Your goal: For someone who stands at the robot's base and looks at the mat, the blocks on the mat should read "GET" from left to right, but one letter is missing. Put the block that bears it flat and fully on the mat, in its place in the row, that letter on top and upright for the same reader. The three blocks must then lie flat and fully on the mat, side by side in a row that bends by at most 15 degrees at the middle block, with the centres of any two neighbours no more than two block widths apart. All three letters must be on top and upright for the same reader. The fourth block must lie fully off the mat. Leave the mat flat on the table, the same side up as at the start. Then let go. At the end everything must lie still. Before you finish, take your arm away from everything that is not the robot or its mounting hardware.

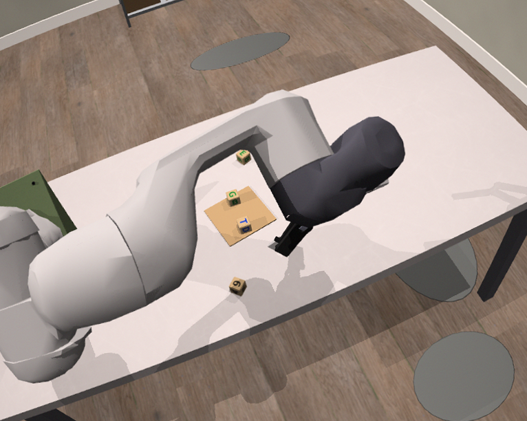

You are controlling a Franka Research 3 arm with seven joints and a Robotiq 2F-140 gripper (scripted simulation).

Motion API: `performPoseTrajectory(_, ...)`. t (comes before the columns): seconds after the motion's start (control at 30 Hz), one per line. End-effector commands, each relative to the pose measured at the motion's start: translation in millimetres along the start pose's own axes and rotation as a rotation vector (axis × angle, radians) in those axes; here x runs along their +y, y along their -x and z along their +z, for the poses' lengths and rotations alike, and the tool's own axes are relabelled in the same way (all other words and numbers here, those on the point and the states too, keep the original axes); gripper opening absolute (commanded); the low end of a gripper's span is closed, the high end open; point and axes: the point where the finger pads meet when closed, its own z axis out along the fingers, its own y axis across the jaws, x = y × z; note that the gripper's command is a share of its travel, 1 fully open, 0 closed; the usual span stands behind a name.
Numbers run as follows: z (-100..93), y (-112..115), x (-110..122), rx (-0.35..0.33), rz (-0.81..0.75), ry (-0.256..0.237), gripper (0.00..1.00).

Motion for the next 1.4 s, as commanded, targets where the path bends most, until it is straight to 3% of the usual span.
performPoseTrajectory(0.0, 34.4, -10, -5, 0.102, -0.005, 0.094, 1.0)
performPoseTrajectory(0.3, 114.0, -12, -23, 0.317, -0.133, 0.271, 1.0)
performPoseTrajectory(0.4, 122.2, -10, -26, 0.342, -0.154, 0.284, 1.0)
performPoseTrajectory(0.43, 142.0, -6, -35, 0.402, -0.209, 0.312, 1.0)
performPoseTrajectory(0.57, 176.0, 7, -53, 0.5, -0.32, 0.342, 1.0)
performPoseTrajectory(0.87, 252.6, 67, -94, 0.666, -0.618, 0.325, 1.0)
performPoseTrajectory(0.97, 261.2, 76, -97, 0.679, -0.654, 0.317, 1.0)
performPoseTrajectory(1.1, 294.9, 116, -109, 0.714, -0.796, 0.277, 1.0)
performPoseTrajectory(1.37, 304.1, 128, -111, 0.72, -0.835, 0.264, 1.0)
